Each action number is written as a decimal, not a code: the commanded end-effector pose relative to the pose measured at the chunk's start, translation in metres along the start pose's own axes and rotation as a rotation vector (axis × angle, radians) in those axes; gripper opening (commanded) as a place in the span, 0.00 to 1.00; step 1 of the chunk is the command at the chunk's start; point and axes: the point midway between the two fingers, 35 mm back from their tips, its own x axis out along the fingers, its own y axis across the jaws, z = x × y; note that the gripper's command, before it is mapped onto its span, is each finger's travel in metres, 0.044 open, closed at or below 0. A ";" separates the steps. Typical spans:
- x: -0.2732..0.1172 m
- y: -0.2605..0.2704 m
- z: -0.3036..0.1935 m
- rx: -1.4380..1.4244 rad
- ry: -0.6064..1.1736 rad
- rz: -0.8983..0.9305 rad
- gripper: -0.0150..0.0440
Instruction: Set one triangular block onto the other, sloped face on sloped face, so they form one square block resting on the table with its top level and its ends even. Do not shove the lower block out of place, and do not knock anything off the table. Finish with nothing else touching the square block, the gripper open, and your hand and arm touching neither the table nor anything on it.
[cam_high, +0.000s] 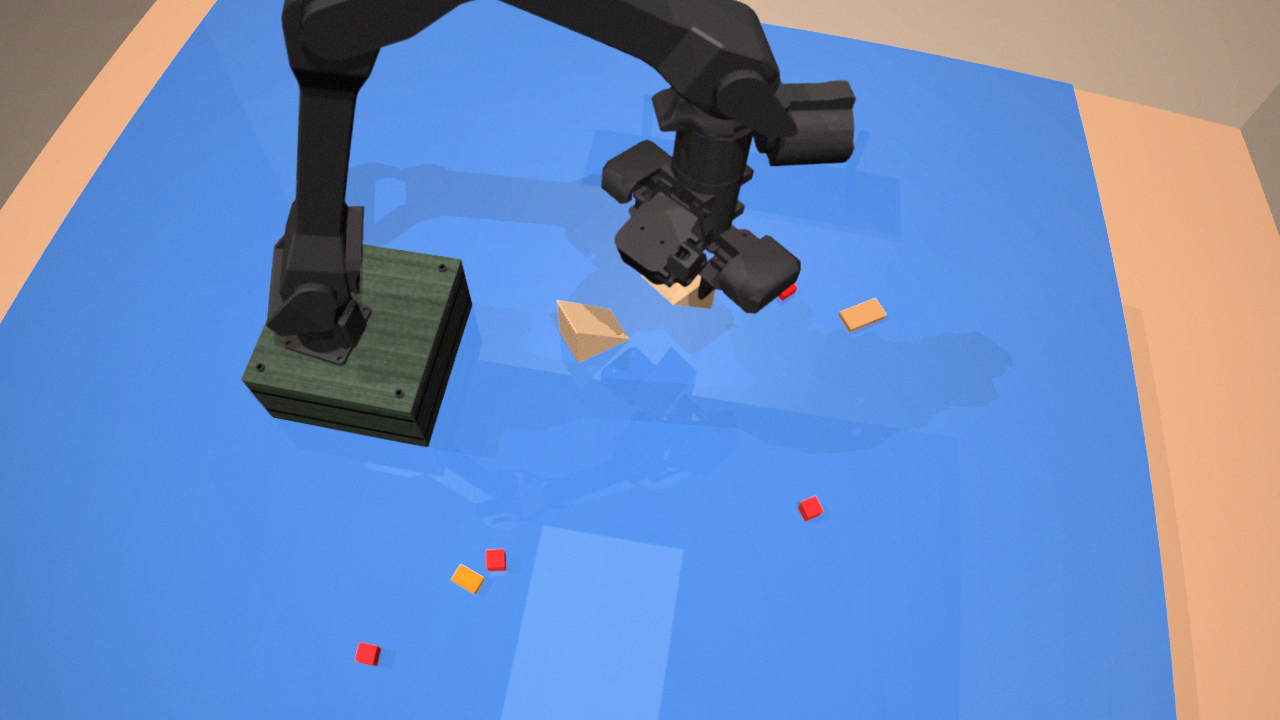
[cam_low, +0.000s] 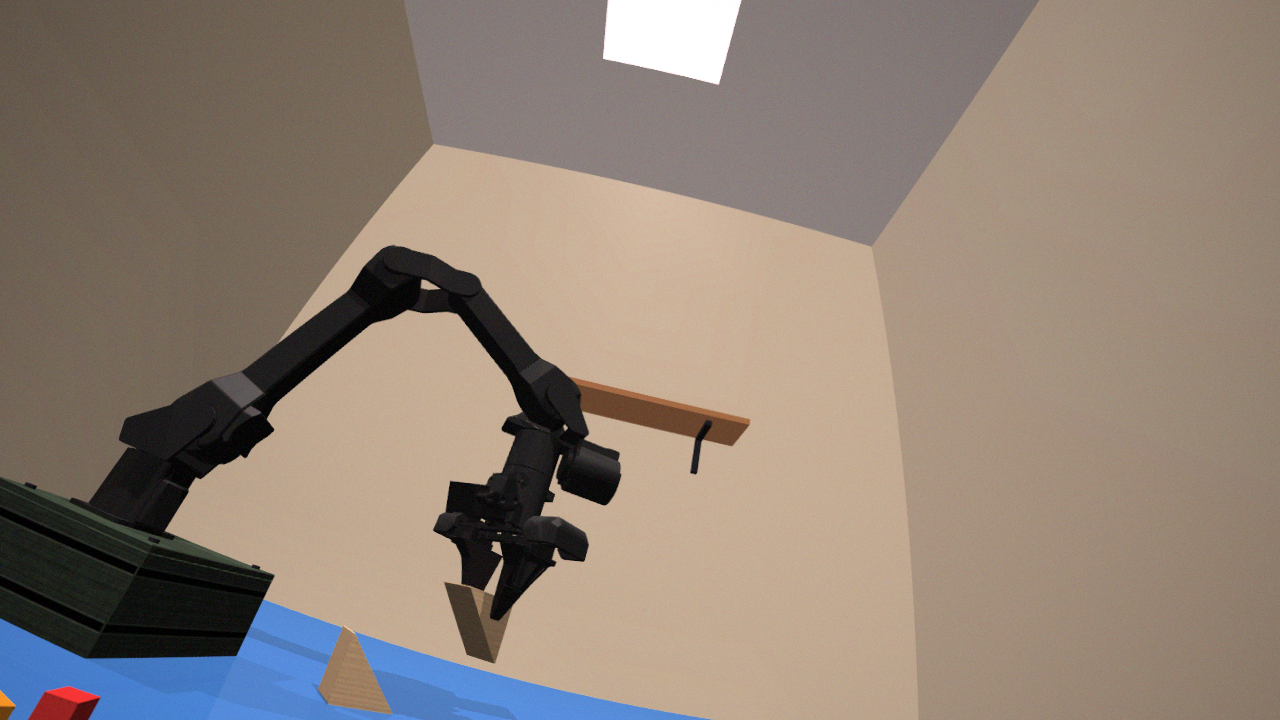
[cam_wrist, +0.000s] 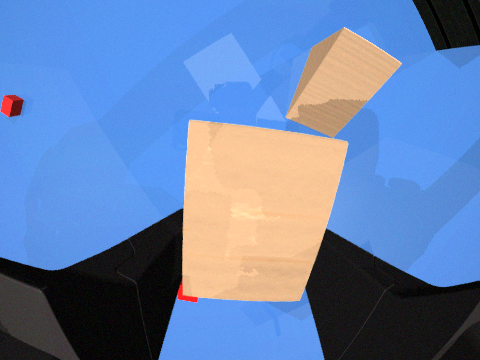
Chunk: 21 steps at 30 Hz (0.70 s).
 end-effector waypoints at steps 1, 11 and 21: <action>-0.004 0.001 0.000 0.117 0.027 -0.011 0.25; -0.008 0.000 -0.001 0.234 0.042 -0.027 0.25; -0.044 -0.030 0.000 0.233 0.042 -0.030 0.25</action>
